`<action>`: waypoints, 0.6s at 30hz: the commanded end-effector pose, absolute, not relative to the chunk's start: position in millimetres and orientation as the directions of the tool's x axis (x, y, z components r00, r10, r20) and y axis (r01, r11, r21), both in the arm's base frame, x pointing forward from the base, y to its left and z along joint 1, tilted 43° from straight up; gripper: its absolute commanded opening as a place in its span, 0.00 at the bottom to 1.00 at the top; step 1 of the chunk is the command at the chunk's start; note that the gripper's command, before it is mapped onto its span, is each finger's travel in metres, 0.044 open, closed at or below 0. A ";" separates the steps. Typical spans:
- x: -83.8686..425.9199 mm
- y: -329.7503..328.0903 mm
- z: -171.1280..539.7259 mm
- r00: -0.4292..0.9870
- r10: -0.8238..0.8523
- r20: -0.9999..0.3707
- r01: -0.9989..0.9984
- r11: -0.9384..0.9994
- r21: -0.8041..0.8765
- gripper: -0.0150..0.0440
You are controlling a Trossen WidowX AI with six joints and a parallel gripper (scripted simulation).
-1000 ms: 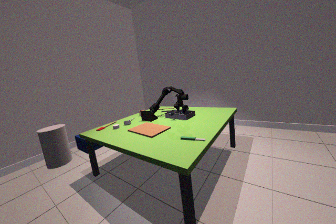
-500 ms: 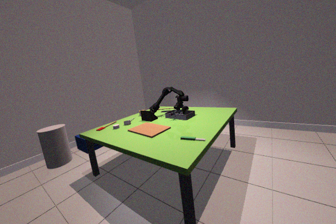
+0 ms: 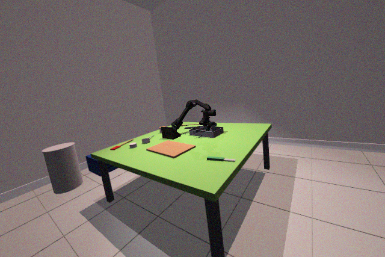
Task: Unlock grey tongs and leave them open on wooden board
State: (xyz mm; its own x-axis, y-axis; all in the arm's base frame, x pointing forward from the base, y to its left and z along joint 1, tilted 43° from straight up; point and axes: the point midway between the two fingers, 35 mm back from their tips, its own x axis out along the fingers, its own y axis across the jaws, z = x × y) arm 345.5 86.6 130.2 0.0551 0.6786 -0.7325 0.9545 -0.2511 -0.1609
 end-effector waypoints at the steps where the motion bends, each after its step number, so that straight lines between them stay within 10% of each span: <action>1: 345.6 86.5 130.3 0.055 0.678 -0.733 0.955 -0.250 -0.159 0.39; 18: 348.1 67.6 149.1 0.076 0.676 -0.733 0.951 -0.271 -0.152 0.00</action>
State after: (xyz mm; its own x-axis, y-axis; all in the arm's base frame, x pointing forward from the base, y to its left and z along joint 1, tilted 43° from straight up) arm 344.2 83.2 135.0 0.0483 0.6787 -0.7329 0.9536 -0.2495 -0.1683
